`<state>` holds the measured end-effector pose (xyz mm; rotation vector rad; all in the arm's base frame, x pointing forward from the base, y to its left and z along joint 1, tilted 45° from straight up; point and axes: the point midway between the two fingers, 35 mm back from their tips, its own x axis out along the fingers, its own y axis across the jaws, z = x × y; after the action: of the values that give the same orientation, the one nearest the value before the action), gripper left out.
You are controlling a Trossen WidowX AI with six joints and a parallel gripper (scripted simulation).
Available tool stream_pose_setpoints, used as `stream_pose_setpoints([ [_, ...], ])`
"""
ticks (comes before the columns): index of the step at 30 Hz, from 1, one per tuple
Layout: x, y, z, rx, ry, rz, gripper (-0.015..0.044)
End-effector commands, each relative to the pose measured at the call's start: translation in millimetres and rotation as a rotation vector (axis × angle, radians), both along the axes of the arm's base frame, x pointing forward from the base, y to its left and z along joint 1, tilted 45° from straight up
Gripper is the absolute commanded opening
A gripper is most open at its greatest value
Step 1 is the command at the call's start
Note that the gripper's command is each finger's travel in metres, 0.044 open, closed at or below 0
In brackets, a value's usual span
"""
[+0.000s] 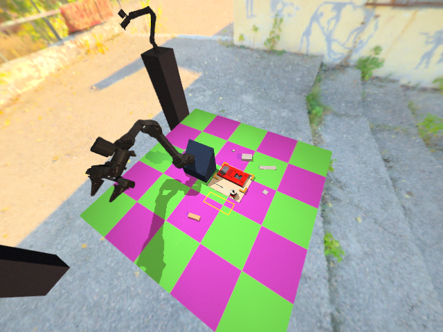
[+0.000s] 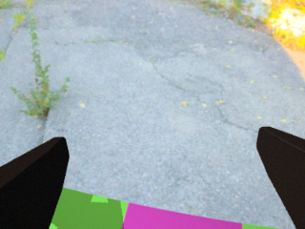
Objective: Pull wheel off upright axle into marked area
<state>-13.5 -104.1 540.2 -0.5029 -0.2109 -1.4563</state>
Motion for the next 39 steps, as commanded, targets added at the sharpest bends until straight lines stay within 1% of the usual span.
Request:
stream_pose_setpoints([
  [1,2,-1,0,0.005,0.002,0.003,0.0374],
  [4,26,-21,-8,0.073,0.035,0.047,0.0300],
  [11,103,-66,-42,0.264,0.143,0.172,0.0300],
  [16,160,-80,-73,0.364,0.225,0.279,0.0300],
  [20,193,-87,-97,0.451,0.286,0.313,0.0300],
  [28,269,-84,-164,0.646,0.437,0.400,0.0300],
  [34,318,-69,-224,0.786,0.590,0.415,0.0300],
  [39,350,-49,-280,0.885,0.740,0.395,0.0300],
])
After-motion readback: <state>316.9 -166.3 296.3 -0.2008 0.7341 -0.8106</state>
